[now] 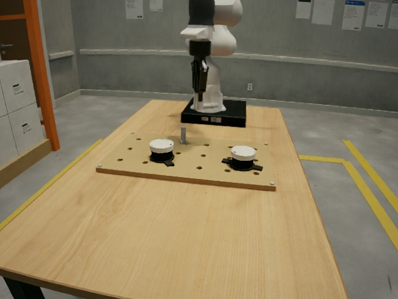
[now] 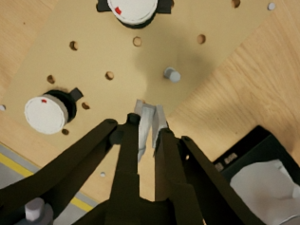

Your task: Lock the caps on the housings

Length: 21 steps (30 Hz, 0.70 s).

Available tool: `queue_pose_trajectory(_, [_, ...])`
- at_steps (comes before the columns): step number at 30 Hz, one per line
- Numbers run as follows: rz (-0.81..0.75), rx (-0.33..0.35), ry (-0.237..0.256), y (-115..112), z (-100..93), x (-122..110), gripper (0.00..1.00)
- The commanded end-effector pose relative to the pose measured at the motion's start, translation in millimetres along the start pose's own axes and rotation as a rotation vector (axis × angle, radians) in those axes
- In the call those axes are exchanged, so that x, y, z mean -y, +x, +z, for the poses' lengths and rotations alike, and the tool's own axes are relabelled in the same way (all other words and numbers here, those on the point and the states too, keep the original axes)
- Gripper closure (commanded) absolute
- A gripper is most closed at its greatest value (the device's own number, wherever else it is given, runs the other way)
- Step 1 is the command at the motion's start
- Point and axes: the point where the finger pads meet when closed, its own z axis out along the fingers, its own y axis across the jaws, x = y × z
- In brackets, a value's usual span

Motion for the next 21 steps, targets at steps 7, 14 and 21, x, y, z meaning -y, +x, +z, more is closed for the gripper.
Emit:
queue_pose_trajectory(7, [-0.069,-0.075,-0.004,1.4,0.9,-1.0,0.90])
queue_pose_trajectory(14, [-0.068,-0.249,0.003,1.7,0.7,-0.8,0.90])
queue_pose_trajectory(21, [-0.071,-0.316,0.015,1.1,0.0,0.3,0.90])
